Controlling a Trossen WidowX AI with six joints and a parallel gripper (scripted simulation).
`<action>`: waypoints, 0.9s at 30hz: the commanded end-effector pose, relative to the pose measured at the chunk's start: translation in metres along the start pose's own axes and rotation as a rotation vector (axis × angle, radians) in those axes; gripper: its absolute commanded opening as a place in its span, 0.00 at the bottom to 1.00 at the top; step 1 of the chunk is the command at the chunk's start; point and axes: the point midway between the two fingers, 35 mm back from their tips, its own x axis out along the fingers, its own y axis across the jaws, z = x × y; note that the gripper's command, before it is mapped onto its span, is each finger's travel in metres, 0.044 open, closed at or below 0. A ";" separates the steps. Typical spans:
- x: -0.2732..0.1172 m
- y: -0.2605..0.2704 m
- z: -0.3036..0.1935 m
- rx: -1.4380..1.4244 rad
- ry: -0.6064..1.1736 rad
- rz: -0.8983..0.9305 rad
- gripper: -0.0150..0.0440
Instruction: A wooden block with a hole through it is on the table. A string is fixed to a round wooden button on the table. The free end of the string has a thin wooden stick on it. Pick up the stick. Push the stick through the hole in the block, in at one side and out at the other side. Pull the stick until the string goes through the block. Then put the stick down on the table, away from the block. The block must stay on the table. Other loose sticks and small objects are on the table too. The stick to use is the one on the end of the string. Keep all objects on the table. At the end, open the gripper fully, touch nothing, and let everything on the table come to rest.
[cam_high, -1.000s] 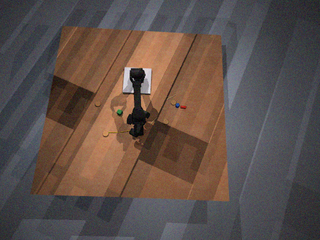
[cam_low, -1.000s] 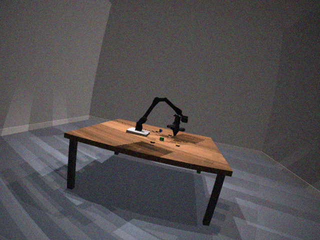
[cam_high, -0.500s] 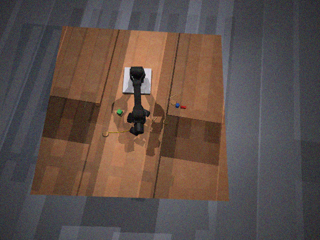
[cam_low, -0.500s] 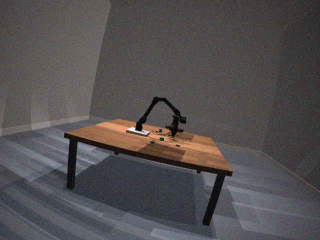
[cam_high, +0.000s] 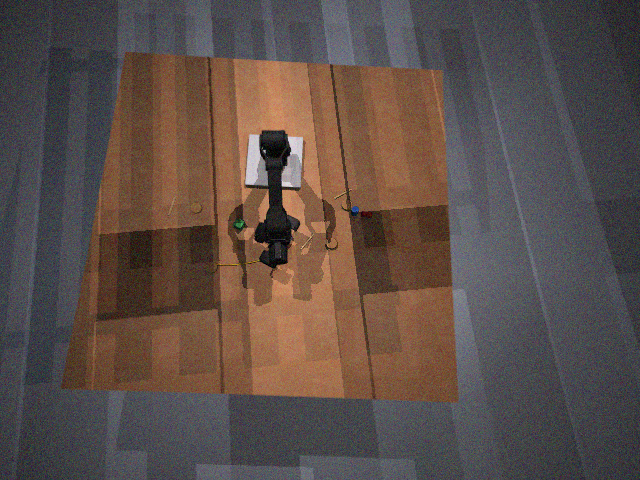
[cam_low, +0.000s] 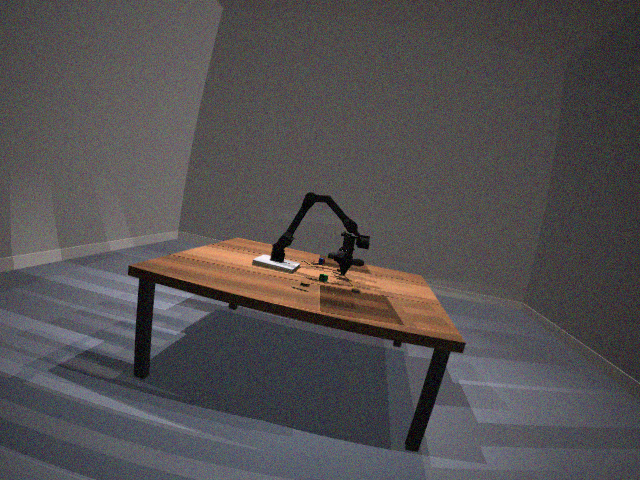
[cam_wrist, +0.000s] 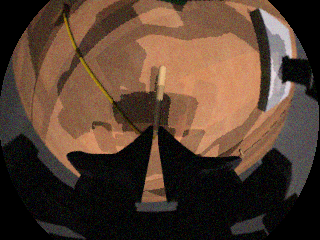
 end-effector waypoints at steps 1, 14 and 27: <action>0.001 -0.002 0.002 0.004 0.001 -0.003 0.25; 0.001 0.000 0.017 0.004 0.000 -0.002 0.25; 0.001 0.001 0.034 0.004 -0.001 -0.002 0.25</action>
